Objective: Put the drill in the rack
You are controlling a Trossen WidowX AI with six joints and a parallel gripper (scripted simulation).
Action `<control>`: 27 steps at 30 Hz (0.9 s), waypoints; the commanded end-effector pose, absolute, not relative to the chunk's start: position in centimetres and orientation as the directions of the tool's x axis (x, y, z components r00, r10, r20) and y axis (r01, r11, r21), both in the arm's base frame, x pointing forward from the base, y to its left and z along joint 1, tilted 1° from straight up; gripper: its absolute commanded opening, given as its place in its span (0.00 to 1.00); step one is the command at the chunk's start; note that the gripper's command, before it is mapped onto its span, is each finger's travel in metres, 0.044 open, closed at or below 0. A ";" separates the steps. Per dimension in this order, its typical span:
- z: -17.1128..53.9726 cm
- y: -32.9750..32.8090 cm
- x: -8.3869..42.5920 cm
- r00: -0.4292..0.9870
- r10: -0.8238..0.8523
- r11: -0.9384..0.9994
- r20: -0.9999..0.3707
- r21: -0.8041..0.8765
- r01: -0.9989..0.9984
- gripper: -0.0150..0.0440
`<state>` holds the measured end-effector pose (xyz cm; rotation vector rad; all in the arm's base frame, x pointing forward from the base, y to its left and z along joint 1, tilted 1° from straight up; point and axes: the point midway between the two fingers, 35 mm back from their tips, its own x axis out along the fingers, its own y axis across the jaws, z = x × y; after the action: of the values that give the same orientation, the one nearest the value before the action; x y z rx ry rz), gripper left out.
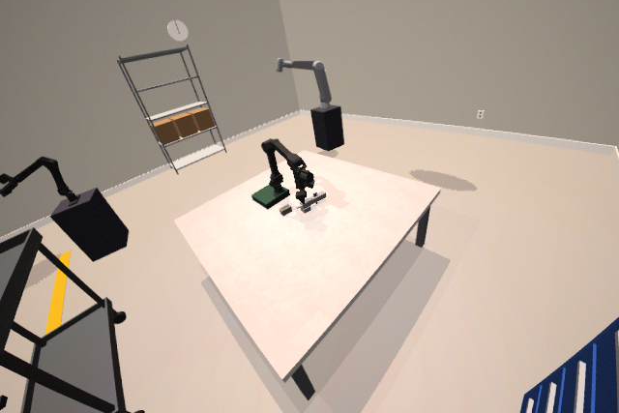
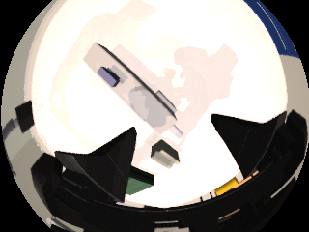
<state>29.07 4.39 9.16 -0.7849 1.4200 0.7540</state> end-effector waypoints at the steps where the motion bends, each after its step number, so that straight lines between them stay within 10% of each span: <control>1: 6.1 -1.4 27.4 0.019 -0.021 -0.008 -1.000 -0.019 -1.000 1.00; 27: 5.9 -1.5 27.4 0.019 -0.021 -0.017 -1.000 -0.019 -1.000 1.00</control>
<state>27.36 -1.43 6.02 -1.2396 1.2032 1.1968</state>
